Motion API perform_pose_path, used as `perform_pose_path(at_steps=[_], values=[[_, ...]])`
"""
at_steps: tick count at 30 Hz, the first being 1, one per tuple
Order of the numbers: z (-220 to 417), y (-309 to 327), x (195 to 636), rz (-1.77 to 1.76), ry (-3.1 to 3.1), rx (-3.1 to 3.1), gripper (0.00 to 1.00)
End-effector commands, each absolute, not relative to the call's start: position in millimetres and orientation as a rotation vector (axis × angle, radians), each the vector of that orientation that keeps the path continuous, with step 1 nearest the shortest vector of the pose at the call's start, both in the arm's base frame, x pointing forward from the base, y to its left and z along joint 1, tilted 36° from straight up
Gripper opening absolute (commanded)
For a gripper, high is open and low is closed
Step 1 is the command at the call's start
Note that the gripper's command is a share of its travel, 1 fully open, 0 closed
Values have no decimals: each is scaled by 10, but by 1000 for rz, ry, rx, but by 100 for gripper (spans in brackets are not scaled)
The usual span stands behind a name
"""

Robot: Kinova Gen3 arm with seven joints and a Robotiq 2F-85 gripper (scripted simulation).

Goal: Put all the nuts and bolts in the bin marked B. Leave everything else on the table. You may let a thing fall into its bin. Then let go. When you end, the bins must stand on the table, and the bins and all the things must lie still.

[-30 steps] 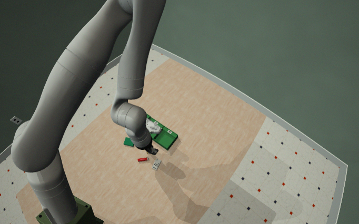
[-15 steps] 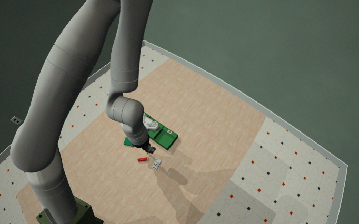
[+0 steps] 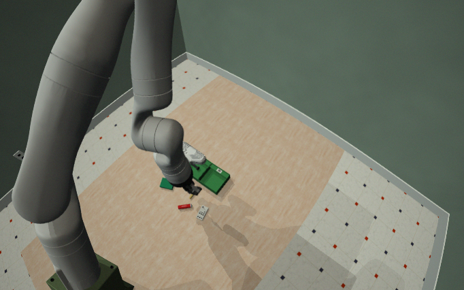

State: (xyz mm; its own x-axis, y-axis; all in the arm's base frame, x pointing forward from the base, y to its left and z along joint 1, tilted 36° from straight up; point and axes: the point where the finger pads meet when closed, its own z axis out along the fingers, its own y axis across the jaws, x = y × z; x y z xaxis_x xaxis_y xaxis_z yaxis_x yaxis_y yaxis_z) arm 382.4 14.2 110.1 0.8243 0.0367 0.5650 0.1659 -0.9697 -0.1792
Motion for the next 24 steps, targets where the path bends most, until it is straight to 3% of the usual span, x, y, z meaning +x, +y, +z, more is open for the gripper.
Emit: perform_pose_path(at_steps=[1,11,12,24], values=[[1116,131,3830,-863,-155,-2787,10],[1117,130,3830,-863,-155,-2787,10],[1116,131,3830,-862,-155,-2787,30],[1117,131,3830,-862,-155,-2787,30]])
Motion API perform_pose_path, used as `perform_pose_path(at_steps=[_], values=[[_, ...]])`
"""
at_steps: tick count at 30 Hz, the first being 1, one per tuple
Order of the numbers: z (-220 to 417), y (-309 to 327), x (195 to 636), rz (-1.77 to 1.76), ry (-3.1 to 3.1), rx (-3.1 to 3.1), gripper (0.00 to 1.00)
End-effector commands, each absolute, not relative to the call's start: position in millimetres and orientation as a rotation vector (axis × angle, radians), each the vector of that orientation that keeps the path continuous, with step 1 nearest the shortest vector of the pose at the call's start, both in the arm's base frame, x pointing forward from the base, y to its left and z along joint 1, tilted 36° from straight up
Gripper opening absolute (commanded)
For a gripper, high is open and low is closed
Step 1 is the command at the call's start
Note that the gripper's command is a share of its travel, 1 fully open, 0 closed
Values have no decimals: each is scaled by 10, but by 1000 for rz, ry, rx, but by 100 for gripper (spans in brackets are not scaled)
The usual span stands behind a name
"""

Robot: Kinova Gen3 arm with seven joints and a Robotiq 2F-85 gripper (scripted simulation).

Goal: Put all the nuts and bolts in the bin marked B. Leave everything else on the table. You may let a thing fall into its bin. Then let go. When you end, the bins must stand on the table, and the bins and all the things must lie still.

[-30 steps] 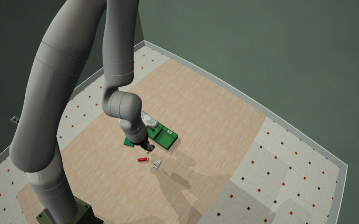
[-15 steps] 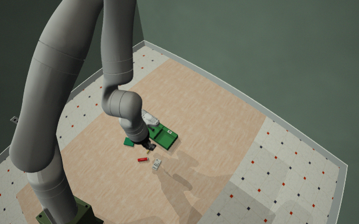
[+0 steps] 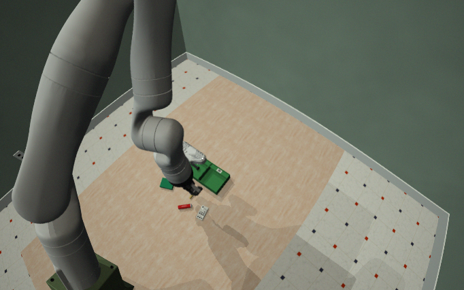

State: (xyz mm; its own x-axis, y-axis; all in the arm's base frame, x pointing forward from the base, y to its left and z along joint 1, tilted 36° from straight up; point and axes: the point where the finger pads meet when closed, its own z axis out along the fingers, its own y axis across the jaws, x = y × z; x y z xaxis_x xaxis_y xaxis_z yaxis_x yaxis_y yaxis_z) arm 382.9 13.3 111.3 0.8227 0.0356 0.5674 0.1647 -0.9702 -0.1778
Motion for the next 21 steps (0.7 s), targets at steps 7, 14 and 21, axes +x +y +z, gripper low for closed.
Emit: perform_pose_path(at_steps=[7,14,21], values=[[1227,102,3766,-857,-121,-2783,30],[1231,89,3779,-857,-121,-2783,30],[1229,93,3773,-857,-121,-2783,30]])
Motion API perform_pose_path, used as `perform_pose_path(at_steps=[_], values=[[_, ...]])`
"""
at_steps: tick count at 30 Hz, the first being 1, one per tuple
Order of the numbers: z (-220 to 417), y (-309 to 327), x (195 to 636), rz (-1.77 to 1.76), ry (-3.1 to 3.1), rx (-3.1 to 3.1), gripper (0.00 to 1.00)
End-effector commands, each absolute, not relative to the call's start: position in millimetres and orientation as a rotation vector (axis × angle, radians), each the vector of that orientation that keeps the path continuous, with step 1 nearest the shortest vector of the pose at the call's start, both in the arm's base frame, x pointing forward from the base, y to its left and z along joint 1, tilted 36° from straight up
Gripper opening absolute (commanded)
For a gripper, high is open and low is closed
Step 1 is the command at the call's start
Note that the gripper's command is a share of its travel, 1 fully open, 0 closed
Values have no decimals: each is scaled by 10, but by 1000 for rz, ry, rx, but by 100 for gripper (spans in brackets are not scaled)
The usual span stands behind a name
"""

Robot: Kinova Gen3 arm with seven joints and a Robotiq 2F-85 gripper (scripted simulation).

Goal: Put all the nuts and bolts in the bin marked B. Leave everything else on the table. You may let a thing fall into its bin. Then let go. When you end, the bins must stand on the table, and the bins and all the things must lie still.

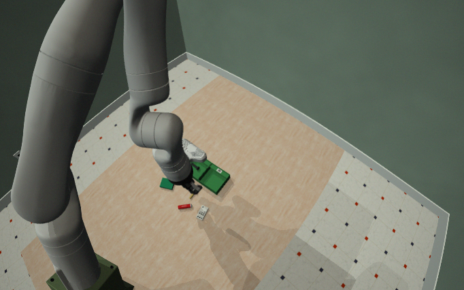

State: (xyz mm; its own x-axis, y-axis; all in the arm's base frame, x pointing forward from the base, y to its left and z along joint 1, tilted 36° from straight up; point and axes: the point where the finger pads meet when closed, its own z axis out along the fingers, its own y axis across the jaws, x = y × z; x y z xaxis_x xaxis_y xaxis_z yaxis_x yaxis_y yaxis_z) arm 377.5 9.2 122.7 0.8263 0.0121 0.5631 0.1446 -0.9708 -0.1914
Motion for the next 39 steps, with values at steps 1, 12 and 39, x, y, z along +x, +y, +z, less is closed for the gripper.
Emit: perform_pose_path(at_steps=[1,12,39], values=[[1229,95,3771,-857,-121,-2783,30],[1227,103,3765,-857,-121,-2783,30],[747,295,4000,-857,-121,-2783,30]])
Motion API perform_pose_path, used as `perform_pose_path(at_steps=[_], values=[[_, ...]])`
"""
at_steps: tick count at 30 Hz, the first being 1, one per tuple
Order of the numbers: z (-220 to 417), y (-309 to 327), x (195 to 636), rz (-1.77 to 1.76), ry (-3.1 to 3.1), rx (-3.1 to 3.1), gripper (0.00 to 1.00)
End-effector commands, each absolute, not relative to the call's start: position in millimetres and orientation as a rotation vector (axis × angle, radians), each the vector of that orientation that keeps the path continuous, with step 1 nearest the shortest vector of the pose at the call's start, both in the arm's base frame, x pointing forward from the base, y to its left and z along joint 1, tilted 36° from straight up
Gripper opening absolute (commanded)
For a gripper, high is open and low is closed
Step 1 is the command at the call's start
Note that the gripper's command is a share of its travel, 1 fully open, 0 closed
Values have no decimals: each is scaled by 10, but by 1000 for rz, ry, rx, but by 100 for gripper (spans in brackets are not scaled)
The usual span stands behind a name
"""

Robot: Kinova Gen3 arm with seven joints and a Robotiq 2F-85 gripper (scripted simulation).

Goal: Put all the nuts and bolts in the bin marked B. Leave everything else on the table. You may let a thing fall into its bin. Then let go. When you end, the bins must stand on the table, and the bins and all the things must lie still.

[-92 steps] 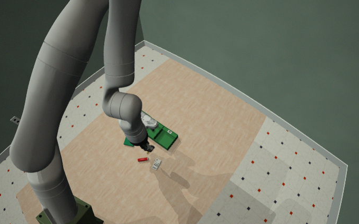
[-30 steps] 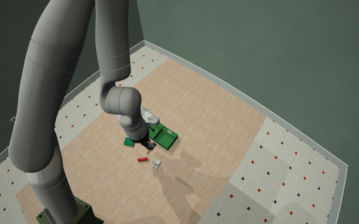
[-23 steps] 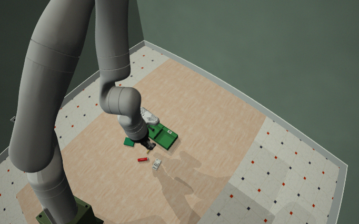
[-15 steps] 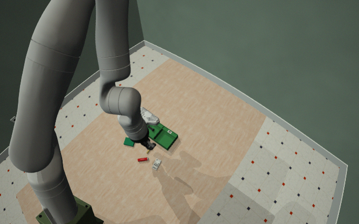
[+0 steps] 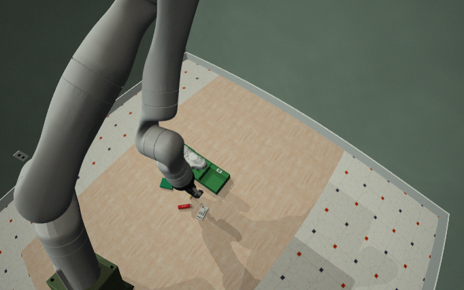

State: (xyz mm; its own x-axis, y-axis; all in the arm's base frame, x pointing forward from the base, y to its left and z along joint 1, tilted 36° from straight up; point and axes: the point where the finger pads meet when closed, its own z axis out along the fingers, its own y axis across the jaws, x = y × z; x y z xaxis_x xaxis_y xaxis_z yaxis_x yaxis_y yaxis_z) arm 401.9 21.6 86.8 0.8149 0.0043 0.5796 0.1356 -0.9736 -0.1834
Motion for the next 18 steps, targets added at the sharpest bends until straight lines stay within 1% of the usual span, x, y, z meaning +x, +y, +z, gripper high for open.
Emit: perform_pose_path(at_steps=[1,18], values=[[714,305,4020,-857,-121,-2783,30],[724,259,4075,-857,-121,-2783,30]])
